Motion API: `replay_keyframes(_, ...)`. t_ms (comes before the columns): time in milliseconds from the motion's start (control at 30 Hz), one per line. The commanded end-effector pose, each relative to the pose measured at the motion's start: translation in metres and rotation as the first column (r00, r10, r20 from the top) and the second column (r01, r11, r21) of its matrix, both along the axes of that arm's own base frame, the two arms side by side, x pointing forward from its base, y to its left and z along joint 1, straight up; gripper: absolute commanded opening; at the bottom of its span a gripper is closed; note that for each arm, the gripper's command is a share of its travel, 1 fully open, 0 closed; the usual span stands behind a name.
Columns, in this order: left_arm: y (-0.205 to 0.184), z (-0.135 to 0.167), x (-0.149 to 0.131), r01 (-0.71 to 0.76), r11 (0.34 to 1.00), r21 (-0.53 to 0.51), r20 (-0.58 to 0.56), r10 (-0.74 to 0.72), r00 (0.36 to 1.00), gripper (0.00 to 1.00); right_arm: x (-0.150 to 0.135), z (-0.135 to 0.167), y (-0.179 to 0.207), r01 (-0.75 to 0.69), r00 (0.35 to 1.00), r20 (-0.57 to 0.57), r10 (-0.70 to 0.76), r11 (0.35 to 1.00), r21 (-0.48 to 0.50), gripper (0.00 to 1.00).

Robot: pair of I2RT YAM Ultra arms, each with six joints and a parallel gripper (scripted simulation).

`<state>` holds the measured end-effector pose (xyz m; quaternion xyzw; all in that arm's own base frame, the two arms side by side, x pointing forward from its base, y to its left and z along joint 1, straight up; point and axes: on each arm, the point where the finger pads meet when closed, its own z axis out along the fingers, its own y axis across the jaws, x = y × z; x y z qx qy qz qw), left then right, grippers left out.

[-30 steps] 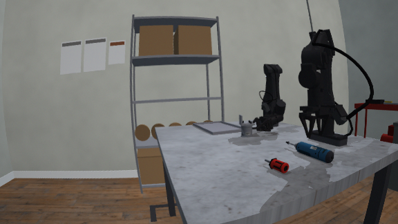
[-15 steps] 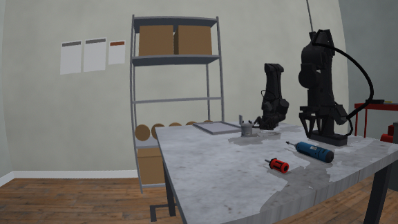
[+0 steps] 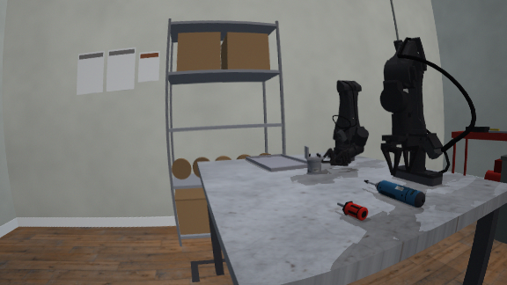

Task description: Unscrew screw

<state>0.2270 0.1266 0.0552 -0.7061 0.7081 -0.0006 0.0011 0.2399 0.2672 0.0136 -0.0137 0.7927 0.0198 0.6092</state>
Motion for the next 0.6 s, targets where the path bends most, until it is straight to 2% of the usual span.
replay_keyframes(0,0.001,0.003,0.001,0.002,1.000,0.003,0.004,-0.002,1.000,0.65,0.002,0.006,-0.002,0.023,1.000,0.012,-0.023,1.000,0.006,0.86)
replay_keyframes(167,0.001,0.003,0.001,0.002,1.000,0.003,0.004,-0.002,1.000,0.65,0.002,0.006,-0.002,0.023,1.000,0.012,-0.023,1.000,0.005,0.86)
replay_keyframes(567,0.001,0.003,0.001,0.002,1.000,0.003,0.004,-0.002,1.000,0.65,0.004,0.042,0.002,0.023,1.000,0.017,-0.024,0.999,0.026,0.86)
